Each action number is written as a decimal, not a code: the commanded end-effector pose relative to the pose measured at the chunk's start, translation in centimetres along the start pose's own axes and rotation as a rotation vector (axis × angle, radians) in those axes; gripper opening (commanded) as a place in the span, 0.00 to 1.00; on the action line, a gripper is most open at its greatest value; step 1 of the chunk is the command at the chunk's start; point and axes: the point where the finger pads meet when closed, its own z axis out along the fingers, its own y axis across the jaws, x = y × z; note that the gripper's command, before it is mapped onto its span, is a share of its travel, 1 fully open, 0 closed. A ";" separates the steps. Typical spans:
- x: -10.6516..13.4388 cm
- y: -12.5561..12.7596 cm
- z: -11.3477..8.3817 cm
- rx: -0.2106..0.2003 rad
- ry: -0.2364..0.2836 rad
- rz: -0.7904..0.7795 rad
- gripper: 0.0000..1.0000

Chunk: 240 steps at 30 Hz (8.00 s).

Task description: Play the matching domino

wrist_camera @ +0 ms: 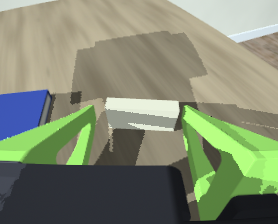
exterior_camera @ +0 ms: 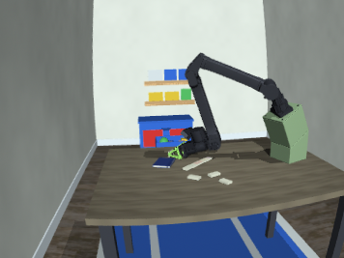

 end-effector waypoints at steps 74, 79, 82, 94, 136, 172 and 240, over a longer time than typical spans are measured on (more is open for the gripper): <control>-14.9 -0.3 -3.0 -0.037 1.257 -0.055 0.72; -14.9 -0.3 -3.0 -0.037 1.257 -0.055 0.72; -14.4 0.5 -3.5 -0.020 1.239 -0.019 0.00; -14.4 0.5 -3.5 -0.020 1.239 -0.019 0.00; -8.0 -0.9 1.9 0.018 1.298 0.033 0.00; -7.1 0.0 4.5 0.029 1.246 0.049 0.00; -2.8 0.3 2.2 0.027 1.241 0.051 0.00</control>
